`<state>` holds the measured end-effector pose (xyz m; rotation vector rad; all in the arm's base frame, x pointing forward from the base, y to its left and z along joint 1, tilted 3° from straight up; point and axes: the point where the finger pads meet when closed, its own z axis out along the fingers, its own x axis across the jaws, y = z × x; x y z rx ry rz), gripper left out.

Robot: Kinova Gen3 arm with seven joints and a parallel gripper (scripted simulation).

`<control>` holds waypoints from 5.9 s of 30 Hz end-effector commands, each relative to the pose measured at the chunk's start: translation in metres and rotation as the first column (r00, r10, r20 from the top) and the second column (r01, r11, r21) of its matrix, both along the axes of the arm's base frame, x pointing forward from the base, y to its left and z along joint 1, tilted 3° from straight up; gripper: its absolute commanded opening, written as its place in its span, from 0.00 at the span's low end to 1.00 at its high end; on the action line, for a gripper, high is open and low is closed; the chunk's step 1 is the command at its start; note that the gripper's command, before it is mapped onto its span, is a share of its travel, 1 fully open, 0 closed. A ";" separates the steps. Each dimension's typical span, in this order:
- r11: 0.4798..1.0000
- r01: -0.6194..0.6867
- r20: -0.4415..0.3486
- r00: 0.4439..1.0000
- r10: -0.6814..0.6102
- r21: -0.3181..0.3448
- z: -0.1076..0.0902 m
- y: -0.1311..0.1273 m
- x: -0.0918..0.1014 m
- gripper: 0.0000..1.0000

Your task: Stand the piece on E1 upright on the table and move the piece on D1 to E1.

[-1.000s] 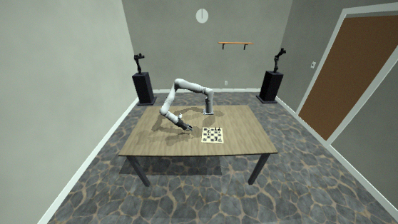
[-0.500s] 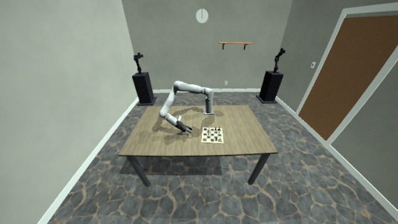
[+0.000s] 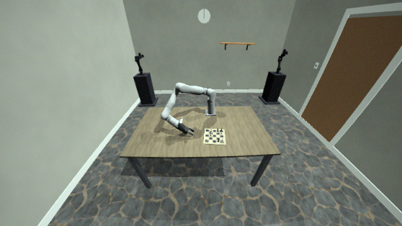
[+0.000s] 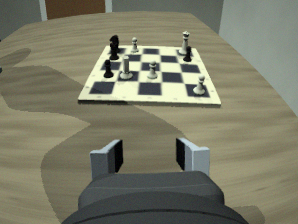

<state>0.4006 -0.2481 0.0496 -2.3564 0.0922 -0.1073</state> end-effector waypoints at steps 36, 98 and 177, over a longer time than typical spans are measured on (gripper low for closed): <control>1.000 0.014 -0.015 1.000 -0.014 0.010 0.001 0.000 0.000 1.00; 0.965 -0.235 0.031 0.970 0.240 -0.119 0.081 0.046 0.014 1.00; -0.436 -0.591 -0.154 -0.466 0.871 -0.679 0.110 0.303 0.117 1.00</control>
